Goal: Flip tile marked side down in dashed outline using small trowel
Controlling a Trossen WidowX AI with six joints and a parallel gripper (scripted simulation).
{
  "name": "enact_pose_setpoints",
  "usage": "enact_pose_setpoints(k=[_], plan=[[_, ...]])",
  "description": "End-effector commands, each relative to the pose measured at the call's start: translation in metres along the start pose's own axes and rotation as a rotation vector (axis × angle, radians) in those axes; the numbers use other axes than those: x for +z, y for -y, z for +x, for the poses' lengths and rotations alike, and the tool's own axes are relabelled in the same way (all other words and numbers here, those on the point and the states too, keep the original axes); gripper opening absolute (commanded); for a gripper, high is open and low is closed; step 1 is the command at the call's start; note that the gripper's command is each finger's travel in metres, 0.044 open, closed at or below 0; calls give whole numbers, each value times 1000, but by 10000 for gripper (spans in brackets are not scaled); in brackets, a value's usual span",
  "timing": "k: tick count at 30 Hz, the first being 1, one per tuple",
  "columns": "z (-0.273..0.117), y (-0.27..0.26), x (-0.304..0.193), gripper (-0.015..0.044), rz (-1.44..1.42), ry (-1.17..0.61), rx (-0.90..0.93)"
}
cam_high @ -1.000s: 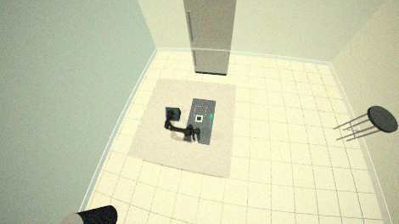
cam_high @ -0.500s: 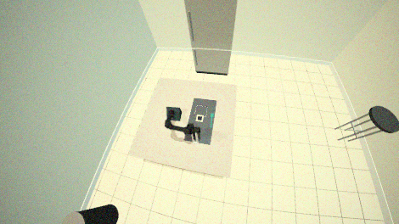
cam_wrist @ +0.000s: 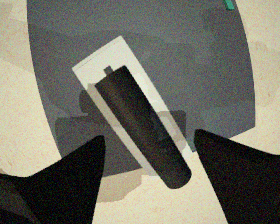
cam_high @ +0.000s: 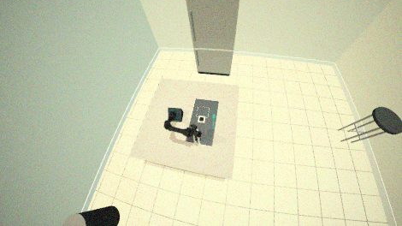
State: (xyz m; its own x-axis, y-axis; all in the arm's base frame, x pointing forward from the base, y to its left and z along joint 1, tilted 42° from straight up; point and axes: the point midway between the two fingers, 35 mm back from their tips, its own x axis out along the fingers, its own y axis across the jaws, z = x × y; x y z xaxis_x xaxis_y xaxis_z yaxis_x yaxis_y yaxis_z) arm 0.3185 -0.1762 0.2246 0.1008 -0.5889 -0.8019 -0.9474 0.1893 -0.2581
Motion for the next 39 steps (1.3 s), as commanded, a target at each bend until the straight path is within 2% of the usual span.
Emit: enact_pose_setpoints(k=[1,29,39], plan=[[2,-3,-1,300,105,25,-13],[14,-16,-13,300,992,270,-102],[24,-27,-27,300,1223,305,-118]])
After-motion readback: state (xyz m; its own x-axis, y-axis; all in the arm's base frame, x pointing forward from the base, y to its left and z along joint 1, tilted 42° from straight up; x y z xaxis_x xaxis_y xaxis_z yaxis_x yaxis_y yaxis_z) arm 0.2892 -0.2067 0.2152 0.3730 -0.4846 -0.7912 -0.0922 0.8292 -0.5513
